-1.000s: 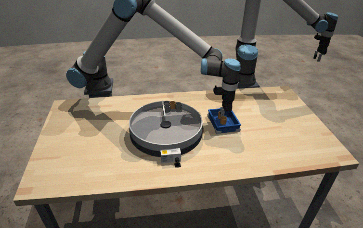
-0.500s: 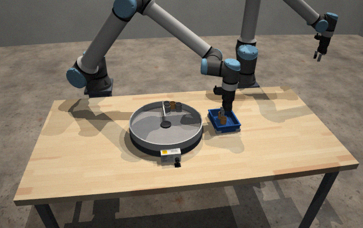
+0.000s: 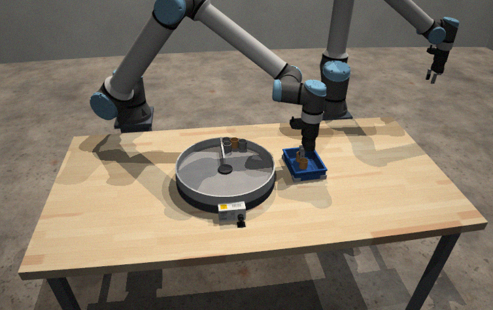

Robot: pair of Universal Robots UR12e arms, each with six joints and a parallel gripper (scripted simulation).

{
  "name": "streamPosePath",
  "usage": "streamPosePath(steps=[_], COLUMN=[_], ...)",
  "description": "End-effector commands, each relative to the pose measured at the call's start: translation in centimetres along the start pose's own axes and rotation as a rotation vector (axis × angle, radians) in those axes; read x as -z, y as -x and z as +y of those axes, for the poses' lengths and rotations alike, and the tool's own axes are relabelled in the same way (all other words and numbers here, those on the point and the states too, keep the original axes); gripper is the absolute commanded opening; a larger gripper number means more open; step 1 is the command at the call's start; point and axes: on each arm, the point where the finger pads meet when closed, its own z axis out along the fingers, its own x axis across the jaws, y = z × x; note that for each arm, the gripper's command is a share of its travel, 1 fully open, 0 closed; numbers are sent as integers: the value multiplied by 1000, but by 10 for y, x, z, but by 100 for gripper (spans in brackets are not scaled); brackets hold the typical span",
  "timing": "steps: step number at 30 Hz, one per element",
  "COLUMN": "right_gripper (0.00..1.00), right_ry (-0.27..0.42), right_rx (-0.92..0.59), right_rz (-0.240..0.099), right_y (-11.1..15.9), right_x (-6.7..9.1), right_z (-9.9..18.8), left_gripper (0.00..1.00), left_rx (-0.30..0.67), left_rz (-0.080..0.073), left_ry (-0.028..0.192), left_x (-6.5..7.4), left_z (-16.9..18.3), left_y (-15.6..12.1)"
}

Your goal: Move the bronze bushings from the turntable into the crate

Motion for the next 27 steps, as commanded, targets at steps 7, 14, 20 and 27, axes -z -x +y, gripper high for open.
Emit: streamPosePath(steps=[7, 14, 20, 27], right_gripper=[0, 0, 0, 38], right_ry=[0, 0, 0, 0], right_rx=[0, 0, 0, 0], right_rz=[1, 1, 1, 1], right_y=[0, 0, 0, 0], right_x=[-1, -1, -1, -1], right_z=[-1, -1, -1, -1], left_gripper=[100, 100, 100, 100], left_rx=[1, 1, 1, 1], left_rz=[1, 1, 1, 1], left_ry=[-1, -1, -1, -1], left_x=[0, 0, 0, 0], left_z=[-2, -2, -2, -2], left_y=[-2, -2, -2, -2])
